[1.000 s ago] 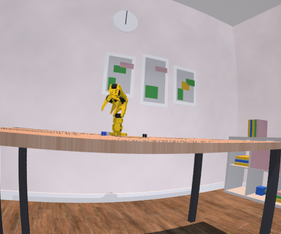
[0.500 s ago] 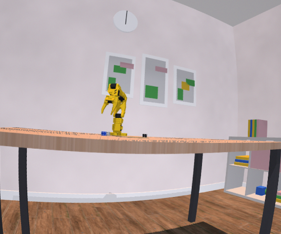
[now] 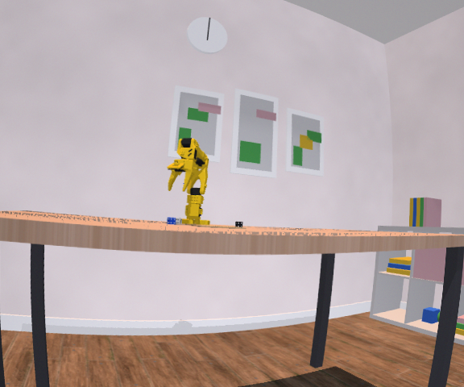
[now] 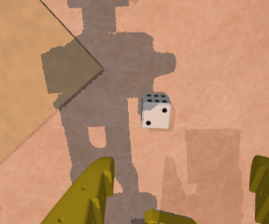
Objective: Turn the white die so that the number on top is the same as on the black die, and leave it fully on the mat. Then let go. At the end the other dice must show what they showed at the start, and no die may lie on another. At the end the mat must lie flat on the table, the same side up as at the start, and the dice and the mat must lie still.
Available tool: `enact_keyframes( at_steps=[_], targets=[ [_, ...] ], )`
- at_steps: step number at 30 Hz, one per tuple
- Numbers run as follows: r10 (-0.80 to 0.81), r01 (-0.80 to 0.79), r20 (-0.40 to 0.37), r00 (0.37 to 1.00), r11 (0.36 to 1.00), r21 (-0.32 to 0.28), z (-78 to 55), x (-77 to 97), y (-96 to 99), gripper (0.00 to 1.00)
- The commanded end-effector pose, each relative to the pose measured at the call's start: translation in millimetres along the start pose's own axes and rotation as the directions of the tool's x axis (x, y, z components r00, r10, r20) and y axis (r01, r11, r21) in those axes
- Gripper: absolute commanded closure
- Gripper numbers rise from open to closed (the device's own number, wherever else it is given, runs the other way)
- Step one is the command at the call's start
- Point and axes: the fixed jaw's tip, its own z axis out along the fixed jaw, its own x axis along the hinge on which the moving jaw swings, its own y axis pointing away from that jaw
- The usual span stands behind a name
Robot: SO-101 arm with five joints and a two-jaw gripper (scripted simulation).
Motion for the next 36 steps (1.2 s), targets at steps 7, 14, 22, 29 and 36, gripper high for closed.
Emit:
enact_keyframes(
  at_steps=[7,14,22,29,36],
  targets=[
    [0.053,-0.053,0.036,0.998,0.999,-0.005,-6.1,-5.4,1.4,0.72],
    [0.054,-0.054,0.032,0.998,0.999,-0.005,-5.5,-5.3,1.4,0.72],
    [0.054,-0.053,-0.094,0.994,0.999,0.006,12.8,-0.8,1.3,0.72],
    [0.054,-0.051,-0.242,0.969,0.999,0.018,33.5,7.6,1.1,0.72],
    [0.055,-0.046,-0.407,0.912,0.998,0.032,55.9,21.1,0.7,0.72]
  ],
)
